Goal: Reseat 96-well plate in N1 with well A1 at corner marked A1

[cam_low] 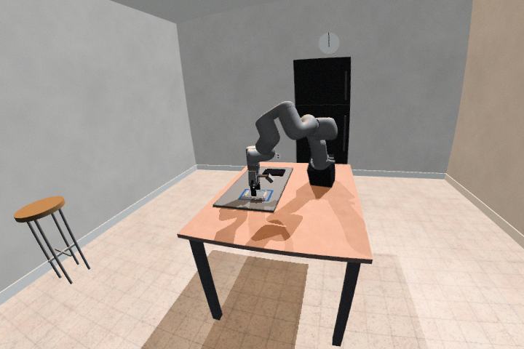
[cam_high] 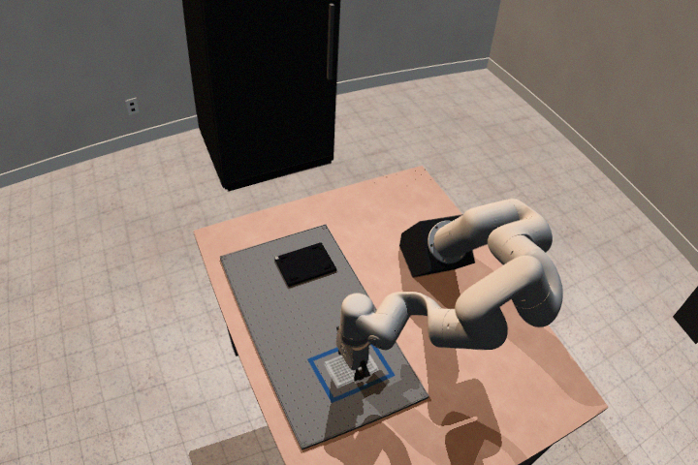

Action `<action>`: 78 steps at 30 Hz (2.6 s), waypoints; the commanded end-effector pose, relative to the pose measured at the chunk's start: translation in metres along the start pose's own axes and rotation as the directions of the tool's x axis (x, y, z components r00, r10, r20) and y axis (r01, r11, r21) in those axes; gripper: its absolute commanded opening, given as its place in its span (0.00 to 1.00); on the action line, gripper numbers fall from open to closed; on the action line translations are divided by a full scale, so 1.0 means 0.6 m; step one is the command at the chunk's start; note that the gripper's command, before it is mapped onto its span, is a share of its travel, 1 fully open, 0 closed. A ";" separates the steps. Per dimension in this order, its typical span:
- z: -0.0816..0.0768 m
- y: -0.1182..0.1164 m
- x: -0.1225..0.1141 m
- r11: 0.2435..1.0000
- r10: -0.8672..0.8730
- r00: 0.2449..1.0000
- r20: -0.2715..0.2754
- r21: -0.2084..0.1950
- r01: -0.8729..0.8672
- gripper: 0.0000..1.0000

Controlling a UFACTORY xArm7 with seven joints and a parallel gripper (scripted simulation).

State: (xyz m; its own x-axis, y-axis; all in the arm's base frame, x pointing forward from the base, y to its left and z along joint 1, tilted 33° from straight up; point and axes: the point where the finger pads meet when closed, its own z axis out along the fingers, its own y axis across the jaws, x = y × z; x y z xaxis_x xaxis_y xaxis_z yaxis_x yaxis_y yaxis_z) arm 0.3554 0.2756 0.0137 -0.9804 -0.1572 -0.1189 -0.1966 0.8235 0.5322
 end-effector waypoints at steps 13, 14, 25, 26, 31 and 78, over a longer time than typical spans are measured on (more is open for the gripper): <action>-0.069 0.000 -0.002 1.000 0.001 1.000 0.004 0.000 -0.001 1.00; -0.073 0.000 -0.002 1.000 0.001 1.000 0.004 0.000 -0.001 1.00; -0.113 0.000 -0.002 1.000 0.001 1.000 0.004 0.000 -0.001 1.00; -0.117 0.000 -0.002 1.000 0.001 1.000 0.003 0.000 -0.001 1.00; -0.140 0.000 -0.002 1.000 0.001 1.000 0.003 0.000 -0.001 1.00; -0.142 0.000 -0.002 0.825 0.566 0.825 0.003 -0.002 -0.566 1.00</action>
State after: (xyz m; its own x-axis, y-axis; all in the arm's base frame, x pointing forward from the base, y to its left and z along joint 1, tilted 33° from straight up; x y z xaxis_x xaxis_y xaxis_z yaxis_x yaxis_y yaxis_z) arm 0.3542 0.2297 0.0845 -0.9734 0.2007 0.1104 0.2282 0.8083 0.5427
